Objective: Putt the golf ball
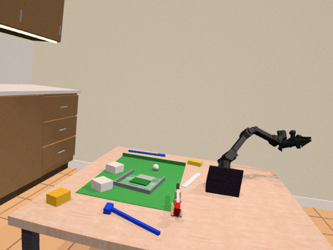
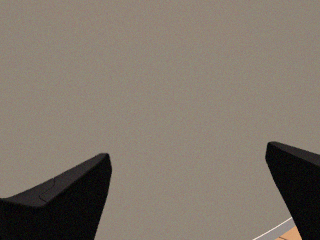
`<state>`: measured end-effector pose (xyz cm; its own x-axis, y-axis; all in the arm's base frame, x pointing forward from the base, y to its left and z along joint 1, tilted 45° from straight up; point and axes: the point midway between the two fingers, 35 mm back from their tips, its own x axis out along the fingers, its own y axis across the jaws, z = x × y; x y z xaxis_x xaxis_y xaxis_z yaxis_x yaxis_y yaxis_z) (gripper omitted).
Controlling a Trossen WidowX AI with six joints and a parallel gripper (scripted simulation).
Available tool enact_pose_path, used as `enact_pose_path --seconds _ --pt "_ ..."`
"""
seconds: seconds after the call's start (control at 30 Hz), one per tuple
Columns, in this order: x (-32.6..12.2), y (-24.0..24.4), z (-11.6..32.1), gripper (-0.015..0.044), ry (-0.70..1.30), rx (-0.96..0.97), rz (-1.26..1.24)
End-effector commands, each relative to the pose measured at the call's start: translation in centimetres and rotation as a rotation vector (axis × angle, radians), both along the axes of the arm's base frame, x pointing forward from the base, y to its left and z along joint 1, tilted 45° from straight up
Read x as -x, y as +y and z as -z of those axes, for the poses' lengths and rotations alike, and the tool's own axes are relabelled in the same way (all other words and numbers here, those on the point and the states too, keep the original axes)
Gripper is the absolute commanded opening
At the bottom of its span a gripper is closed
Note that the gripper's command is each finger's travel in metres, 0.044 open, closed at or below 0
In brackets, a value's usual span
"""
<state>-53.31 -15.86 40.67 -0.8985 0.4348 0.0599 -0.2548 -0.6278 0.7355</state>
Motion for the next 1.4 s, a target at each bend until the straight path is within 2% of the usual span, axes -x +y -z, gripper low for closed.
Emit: enact_pose_path --seconds 0.0,0.17,0.57,0.97,1.37 --pt "0.0 -0.1 0.0 0.0426 -0.001 -0.002 -0.002" --pt "-1.1 -2.6 -0.1 0.044 -0.036 -0.056 -0.078" --pt "-9.7 -17.2 -0.5 0.044 -0.07 -0.179 -0.462" --pt "-22.7 -28.1 -1.2 0.044 -0.061 -0.314 -0.837" --pt "-38.1 -34.2 -1.8 0.044 -0.006 -0.458 -1.205"
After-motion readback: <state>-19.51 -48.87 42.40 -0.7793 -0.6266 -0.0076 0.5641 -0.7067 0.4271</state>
